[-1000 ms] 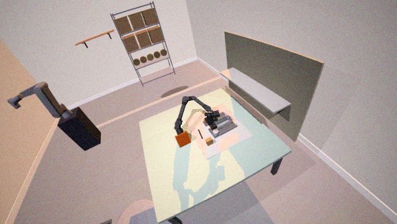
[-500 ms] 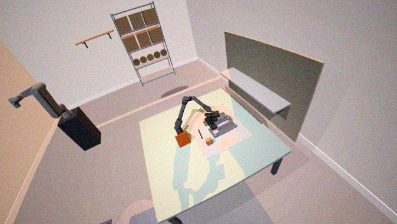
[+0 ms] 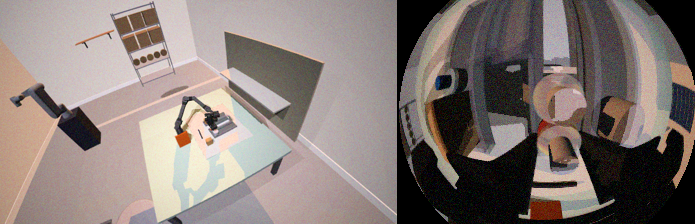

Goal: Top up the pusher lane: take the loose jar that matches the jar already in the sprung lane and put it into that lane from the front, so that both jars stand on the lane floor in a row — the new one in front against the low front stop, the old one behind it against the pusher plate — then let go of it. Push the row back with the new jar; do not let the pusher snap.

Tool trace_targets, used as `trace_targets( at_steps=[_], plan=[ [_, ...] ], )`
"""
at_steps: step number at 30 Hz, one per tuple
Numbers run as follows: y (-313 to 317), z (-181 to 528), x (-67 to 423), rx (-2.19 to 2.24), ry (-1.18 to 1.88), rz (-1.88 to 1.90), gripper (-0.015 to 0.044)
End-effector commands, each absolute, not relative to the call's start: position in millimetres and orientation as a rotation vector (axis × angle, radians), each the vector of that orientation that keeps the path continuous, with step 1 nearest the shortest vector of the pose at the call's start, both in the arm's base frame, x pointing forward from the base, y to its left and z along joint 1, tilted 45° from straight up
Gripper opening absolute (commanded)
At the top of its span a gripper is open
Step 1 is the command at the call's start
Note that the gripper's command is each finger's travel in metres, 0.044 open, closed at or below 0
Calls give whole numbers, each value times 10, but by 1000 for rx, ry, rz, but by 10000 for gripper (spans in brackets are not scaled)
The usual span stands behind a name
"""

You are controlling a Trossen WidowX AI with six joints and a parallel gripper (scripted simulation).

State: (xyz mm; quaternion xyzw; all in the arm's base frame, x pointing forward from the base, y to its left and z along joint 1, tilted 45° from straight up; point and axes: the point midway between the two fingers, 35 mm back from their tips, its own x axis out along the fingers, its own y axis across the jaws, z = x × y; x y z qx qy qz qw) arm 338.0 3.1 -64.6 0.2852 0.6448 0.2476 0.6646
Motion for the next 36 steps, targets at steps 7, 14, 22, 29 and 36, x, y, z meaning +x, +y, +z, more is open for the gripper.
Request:
trace_targets(
  at_steps=[7, 14, 22, 29, 36],
  plan=[
    [62, -640, 3403, 645, 1446, 570, 0],
    [62, -640, 3403, 645, 1446, 570, 0],
    [62, -641, 3396, 645, 1446, 570, 0],
    [63, -641, 3385, 645, 1446, 570, 0],
    [64, -641, 3373, 645, 1446, 570, 0]
  ],
)
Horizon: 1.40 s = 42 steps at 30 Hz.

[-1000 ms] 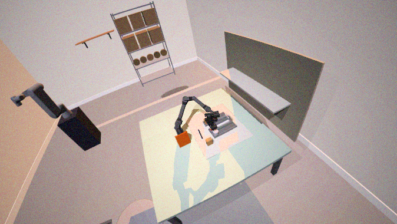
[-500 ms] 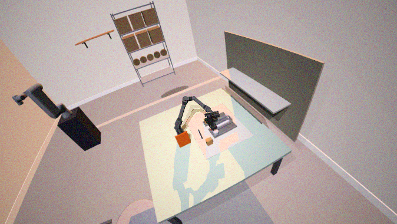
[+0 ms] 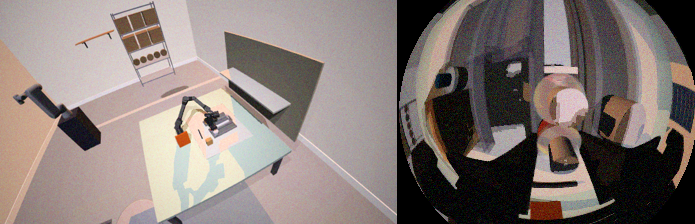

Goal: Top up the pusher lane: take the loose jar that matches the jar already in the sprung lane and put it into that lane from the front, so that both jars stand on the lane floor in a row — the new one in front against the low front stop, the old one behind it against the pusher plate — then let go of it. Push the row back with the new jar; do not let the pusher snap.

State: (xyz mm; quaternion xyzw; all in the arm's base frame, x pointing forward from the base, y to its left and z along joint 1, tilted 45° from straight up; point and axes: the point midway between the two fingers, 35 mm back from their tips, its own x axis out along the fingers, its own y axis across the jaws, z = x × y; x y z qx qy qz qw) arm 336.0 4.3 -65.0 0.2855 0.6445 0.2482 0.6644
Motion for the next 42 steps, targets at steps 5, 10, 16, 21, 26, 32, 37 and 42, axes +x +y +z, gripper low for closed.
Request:
trace_targets(
  at_steps=[5, 10, 16, 21, 26, 32, 37, 42],
  plan=[
    [64, -642, 3364, 645, 1446, 570, 0],
    [65, -642, 3356, 645, 1446, 570, 0],
    [65, -642, 3346, 645, 1446, 570, 0],
    [66, -642, 3338, 646, 1446, 570, 0],
    [66, -643, 3329, 646, 1446, 570, 0],
    [67, -643, 3319, 646, 1446, 570, 0],
    [55, -653, 3292, 646, 1446, 569, 0],
    [55, -653, 3292, 646, 1446, 569, 0]
  ],
)
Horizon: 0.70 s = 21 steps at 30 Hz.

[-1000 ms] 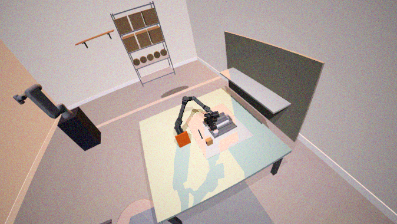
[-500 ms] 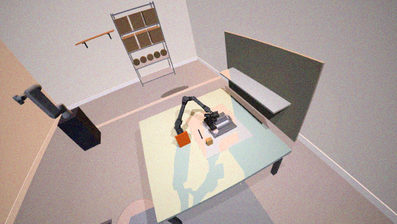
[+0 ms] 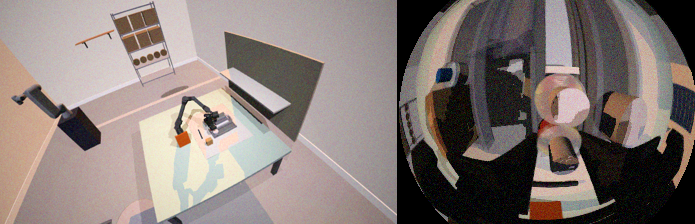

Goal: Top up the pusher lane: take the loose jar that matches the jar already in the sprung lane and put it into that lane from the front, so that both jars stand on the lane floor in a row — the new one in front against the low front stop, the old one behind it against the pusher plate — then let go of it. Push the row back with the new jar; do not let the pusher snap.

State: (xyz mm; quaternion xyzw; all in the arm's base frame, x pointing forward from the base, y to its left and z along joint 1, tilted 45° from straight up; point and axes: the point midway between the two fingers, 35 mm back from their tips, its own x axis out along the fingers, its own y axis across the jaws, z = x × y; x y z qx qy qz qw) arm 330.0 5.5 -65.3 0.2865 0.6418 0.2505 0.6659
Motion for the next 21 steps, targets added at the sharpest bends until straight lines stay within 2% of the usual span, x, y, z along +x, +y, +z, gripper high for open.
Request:
trace_targets(
  at_steps=[1, 6, 17, 21],
  plan=[
    [55, -653, 3292, 646, 1446, 569, 0],
    [55, -653, 3292, 646, 1446, 569, 0],
    [55, -654, 3298, 646, 1446, 569, 283],
    [36, -637, 3297, 645, 1446, 569, 283]
  ],
)
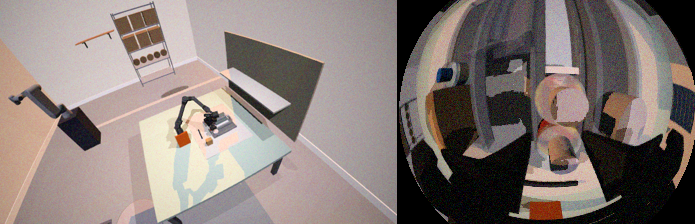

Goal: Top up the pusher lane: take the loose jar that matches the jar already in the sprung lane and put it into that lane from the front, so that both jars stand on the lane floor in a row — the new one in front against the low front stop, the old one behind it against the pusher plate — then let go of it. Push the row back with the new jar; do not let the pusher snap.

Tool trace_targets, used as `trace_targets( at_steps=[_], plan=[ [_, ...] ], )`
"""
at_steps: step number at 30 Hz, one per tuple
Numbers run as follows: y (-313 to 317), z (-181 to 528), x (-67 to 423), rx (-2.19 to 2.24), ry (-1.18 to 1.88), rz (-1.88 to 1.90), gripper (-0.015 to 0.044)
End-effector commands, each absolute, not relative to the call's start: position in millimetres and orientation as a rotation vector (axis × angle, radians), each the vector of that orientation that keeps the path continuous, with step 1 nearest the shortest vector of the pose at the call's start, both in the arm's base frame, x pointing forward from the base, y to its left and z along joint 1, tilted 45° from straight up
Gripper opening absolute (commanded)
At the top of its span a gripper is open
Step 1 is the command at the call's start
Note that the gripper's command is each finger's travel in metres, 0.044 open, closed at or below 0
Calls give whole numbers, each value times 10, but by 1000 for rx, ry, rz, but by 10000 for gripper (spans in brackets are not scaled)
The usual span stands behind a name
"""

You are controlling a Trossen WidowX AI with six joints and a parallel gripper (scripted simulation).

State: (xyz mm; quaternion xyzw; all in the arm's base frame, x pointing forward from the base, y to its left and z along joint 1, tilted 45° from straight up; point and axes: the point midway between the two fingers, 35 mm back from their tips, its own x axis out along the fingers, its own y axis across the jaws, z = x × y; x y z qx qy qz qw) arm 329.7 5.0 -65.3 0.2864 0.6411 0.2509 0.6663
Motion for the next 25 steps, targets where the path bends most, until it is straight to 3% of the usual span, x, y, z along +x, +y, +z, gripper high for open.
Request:
trace_targets(
  at_steps=[1, 12, 25],
  plan=[
    [20, -621, 3297, 645, 1446, 569, 283],
    [-94, -514, 3256, 645, 1447, 568, 283],
    [-91, -527, 2839, 645, 1449, 567, 283]
  ],
)
